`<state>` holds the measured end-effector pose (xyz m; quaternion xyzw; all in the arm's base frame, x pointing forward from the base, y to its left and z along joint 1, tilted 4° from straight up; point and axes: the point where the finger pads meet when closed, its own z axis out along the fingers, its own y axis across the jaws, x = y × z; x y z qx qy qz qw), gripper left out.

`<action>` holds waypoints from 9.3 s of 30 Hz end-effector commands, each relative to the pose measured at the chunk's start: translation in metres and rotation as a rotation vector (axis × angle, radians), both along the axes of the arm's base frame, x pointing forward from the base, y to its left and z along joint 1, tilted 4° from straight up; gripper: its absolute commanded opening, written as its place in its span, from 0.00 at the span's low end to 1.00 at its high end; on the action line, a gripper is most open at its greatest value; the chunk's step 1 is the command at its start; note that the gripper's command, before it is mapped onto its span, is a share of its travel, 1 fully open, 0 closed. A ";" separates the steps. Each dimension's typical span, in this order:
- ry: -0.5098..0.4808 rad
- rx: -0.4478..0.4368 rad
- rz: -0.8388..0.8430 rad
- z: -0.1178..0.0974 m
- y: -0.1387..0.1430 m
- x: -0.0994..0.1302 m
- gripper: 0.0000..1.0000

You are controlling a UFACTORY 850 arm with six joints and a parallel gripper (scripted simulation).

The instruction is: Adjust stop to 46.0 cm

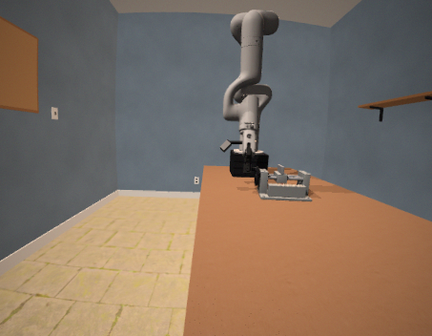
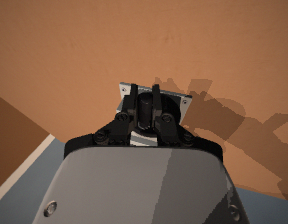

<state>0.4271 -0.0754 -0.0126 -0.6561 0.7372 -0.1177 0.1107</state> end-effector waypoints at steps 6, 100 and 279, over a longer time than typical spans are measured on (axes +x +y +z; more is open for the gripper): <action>0.001 0.000 0.000 -0.003 -0.001 0.010 0.06; 0.001 0.000 0.000 -0.037 -0.003 0.025 0.06; 0.001 0.000 0.000 -0.016 -0.003 0.023 0.06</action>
